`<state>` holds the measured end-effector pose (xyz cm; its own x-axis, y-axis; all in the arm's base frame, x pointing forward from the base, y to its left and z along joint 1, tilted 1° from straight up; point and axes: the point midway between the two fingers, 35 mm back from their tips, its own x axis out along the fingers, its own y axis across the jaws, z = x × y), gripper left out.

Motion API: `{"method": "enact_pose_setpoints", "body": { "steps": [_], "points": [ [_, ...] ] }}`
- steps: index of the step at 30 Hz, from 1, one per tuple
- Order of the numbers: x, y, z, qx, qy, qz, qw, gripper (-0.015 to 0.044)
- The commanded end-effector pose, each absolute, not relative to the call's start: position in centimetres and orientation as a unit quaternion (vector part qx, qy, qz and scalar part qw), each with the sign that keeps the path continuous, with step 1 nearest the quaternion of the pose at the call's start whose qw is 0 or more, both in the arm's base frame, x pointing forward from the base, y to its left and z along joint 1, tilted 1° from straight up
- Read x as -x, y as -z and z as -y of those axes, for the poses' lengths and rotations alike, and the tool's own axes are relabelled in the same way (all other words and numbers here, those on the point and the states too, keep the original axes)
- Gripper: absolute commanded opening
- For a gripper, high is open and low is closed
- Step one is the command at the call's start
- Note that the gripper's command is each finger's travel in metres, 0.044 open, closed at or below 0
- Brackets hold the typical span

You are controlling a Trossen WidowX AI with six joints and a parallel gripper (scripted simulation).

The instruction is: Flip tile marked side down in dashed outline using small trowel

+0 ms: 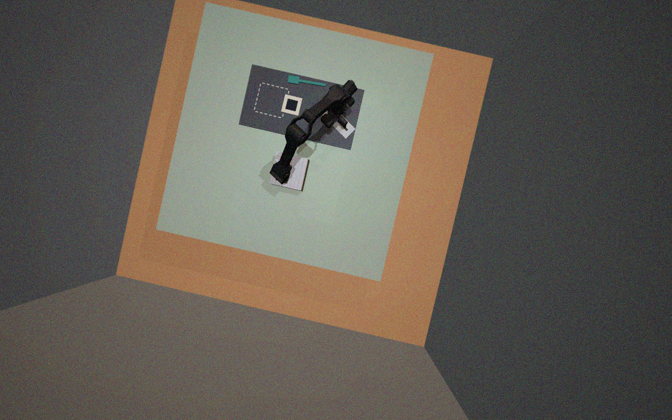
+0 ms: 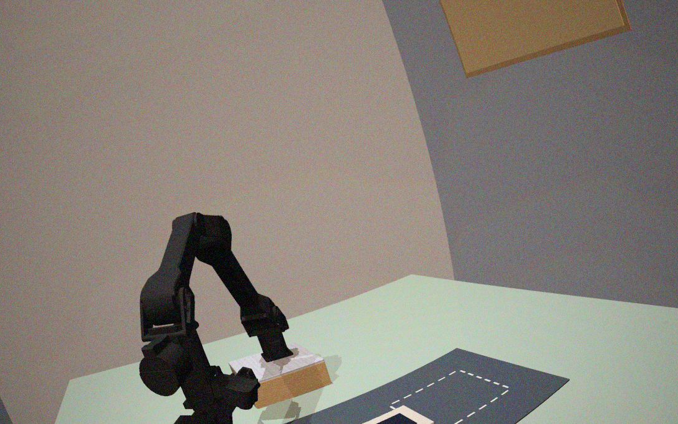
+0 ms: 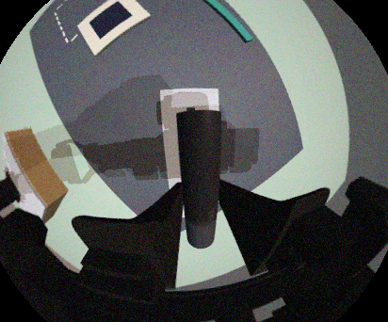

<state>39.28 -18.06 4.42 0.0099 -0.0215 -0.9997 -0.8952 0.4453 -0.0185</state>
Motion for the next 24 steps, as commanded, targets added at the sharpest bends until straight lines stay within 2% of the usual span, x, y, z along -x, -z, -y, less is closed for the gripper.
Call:
{"method": "enact_pose_setpoints", "body": {
  "steps": [1,10,24],
  "points": [
    [-39.28,-4.37,18.06,0.380,-0.363,-0.603,0.601,0.0130],
    [-39.28,-4.37,18.06,0.386,-0.369,-0.599,0.597,0.0130],
    [-39.28,-4.37,18.06,0.500,-0.484,-0.510,0.505,0.0130]
  ]
}}
